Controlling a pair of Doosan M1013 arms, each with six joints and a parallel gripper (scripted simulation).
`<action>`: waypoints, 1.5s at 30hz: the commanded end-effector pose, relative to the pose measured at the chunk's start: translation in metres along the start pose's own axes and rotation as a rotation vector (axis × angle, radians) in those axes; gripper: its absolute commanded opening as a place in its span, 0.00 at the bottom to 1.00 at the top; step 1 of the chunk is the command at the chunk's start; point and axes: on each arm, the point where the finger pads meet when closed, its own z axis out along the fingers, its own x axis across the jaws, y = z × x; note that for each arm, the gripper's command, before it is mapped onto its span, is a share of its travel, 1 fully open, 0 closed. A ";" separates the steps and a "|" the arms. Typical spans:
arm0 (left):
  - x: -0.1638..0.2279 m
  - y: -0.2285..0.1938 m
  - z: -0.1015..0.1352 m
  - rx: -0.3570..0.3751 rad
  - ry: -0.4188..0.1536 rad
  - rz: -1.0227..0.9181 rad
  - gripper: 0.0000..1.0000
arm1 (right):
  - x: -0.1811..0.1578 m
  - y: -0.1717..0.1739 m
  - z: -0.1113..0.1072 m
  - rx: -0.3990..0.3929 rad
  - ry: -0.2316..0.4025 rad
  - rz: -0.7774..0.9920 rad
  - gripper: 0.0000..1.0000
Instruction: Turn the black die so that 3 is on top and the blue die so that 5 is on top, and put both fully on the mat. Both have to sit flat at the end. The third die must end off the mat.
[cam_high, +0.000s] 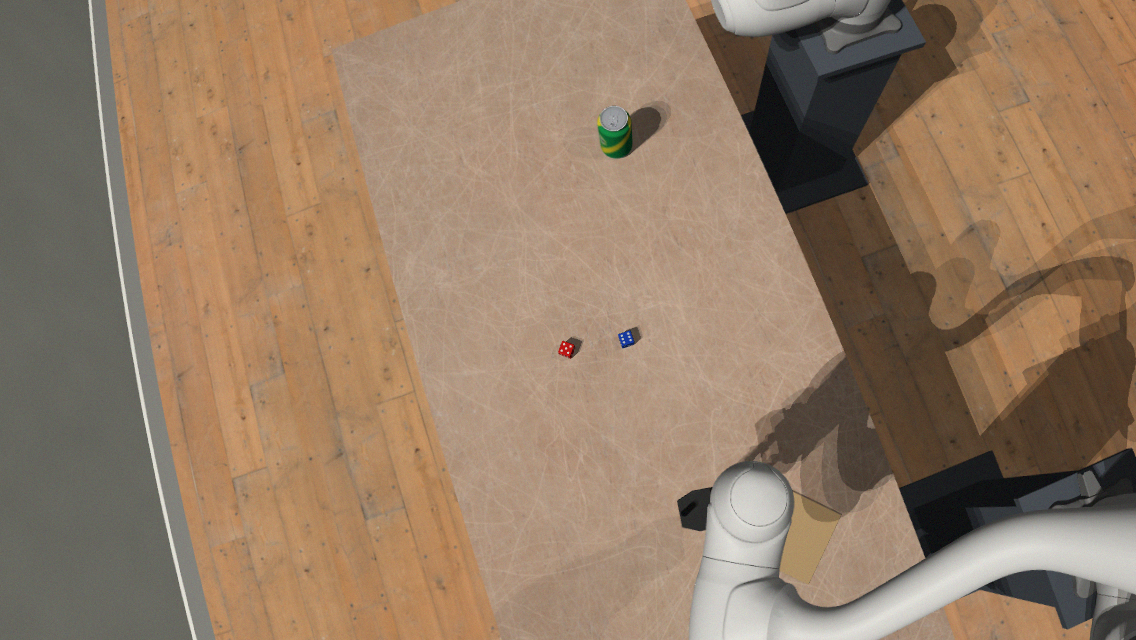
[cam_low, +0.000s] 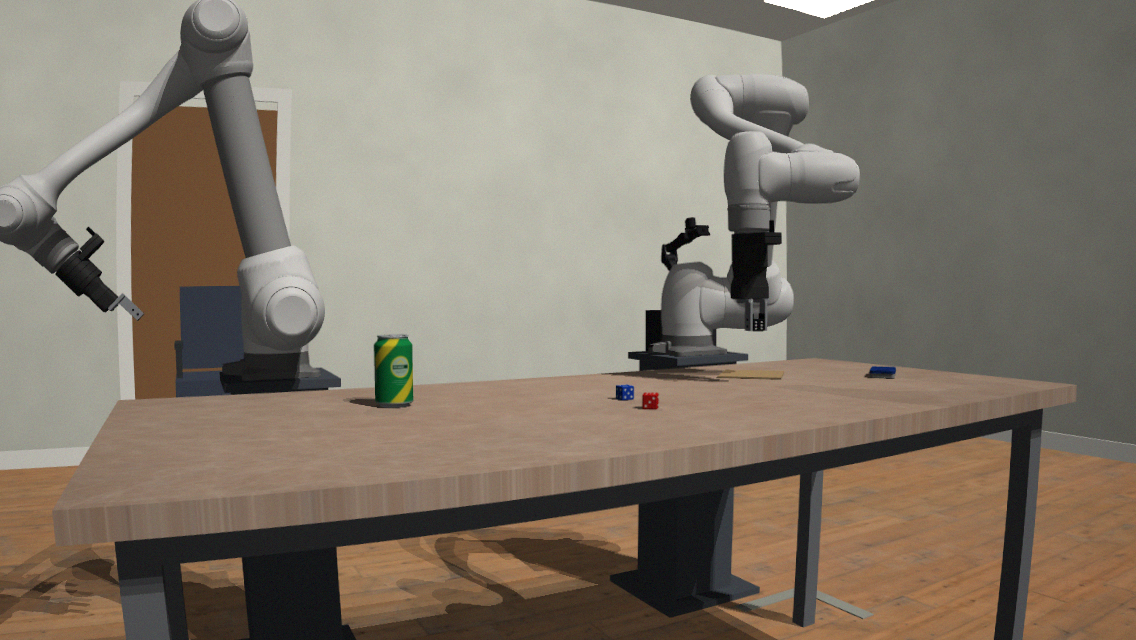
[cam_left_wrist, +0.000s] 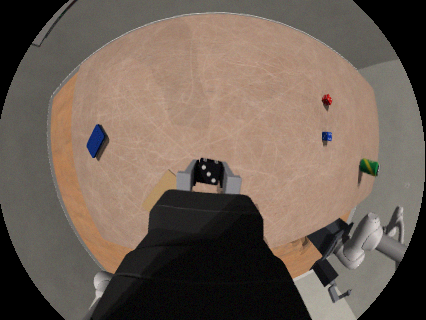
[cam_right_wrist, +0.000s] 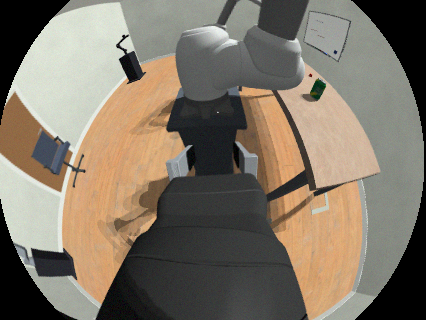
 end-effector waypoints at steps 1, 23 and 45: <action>-0.020 0.036 -0.004 0.005 0.003 0.053 0.49 | 0.000 0.000 0.000 -0.001 0.000 0.000 1.00; -0.086 0.173 0.005 0.005 0.003 0.235 0.49 | 0.000 0.000 0.000 -0.001 0.000 0.000 1.00; -0.086 0.173 0.037 0.005 0.003 0.235 0.49 | 0.000 0.000 0.000 -0.001 0.000 0.000 1.00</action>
